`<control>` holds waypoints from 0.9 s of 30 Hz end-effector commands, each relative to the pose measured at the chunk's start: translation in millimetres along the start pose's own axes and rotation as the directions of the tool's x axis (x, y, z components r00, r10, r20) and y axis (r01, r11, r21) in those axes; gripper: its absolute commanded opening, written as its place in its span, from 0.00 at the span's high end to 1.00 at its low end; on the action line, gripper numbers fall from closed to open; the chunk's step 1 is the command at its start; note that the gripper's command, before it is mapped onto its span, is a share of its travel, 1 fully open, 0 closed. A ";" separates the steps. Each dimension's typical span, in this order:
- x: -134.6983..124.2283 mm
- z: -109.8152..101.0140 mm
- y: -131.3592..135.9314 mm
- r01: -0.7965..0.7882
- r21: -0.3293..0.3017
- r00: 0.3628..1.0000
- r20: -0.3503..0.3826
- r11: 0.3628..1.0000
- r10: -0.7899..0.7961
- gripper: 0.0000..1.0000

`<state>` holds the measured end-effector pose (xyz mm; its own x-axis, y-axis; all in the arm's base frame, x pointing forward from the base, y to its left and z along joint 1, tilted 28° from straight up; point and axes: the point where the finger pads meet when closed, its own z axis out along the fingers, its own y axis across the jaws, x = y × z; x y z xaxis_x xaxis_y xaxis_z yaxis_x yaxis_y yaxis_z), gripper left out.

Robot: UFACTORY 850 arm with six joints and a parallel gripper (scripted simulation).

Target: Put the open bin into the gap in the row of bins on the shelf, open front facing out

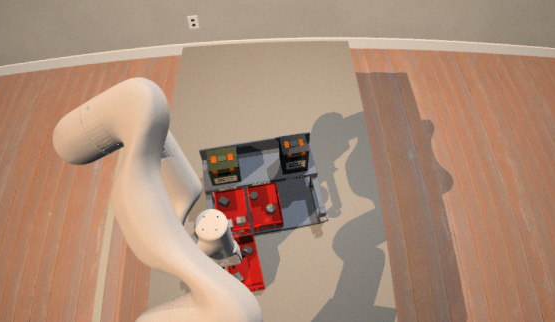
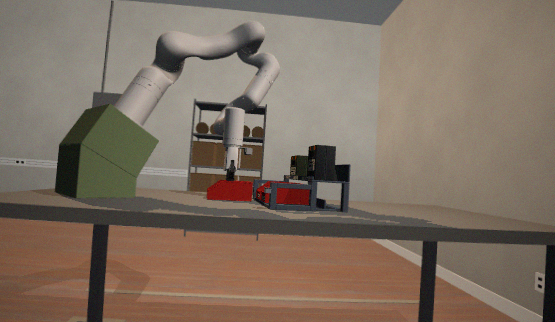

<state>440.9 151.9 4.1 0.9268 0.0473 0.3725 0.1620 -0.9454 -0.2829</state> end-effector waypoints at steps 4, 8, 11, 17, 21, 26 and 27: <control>0.3 -0.2 0.0 0.000 0.000 1.000 -0.001 1.000 0.000 1.00; 0.3 -0.2 0.0 0.000 0.000 1.000 -0.001 1.000 0.000 1.00; 0.3 -0.2 0.0 0.000 0.000 1.000 -0.001 1.000 0.000 1.00; 0.3 -0.2 0.0 0.000 0.000 1.000 -0.001 1.000 0.000 1.00; 0.3 -0.2 0.0 0.000 0.000 1.000 -0.001 1.000 0.000 1.00; 0.3 -0.2 0.0 0.000 0.000 1.000 -0.001 1.000 0.000 1.00; 0.3 -0.2 0.0 0.000 0.000 1.000 -0.001 1.000 0.000 1.00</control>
<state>440.9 151.9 4.1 0.9268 0.0473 0.3725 0.1619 -0.9454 -0.2828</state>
